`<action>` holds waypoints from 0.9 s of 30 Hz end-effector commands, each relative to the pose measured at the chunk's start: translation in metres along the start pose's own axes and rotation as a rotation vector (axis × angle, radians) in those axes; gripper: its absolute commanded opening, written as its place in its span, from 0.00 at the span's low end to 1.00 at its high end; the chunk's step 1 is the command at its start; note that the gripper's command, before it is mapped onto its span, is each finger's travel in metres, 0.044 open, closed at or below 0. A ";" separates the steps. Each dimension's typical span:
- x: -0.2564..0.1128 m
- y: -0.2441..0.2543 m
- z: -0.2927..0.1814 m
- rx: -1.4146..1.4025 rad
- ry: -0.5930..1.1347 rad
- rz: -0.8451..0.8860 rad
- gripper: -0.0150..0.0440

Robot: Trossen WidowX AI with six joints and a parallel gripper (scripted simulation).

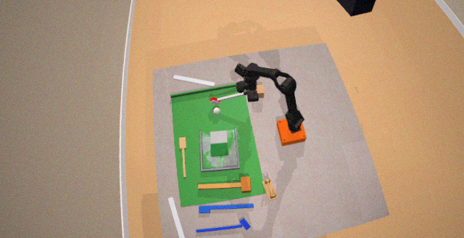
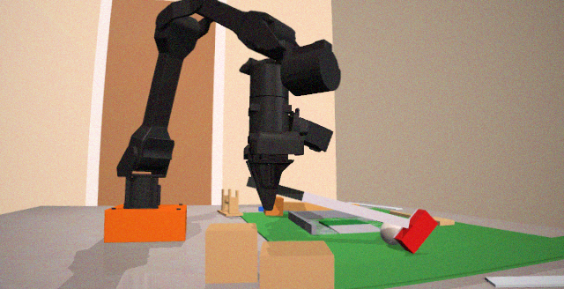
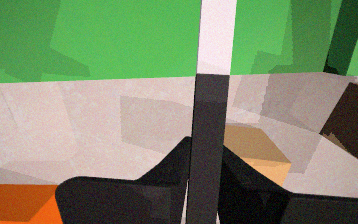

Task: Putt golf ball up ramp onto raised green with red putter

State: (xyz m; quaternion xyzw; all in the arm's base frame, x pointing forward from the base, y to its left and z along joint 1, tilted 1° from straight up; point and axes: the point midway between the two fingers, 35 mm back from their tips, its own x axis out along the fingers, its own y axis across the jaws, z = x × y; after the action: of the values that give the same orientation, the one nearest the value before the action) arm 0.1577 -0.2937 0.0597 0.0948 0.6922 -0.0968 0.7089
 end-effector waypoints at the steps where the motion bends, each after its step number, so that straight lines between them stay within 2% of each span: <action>1: -0.001 -0.011 0.001 0.000 -0.006 -0.007 0.25; 7: 0.001 -0.029 0.001 0.002 -0.007 -0.008 0.25; 20: 0.002 -0.024 0.000 -0.003 -0.003 0.000 0.25; 27: -0.001 0.057 0.009 0.000 -0.005 0.001 0.25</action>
State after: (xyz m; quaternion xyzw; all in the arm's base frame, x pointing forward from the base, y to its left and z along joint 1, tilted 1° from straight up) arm 0.1707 -0.2741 0.0597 0.0975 0.6918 -0.0991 0.7086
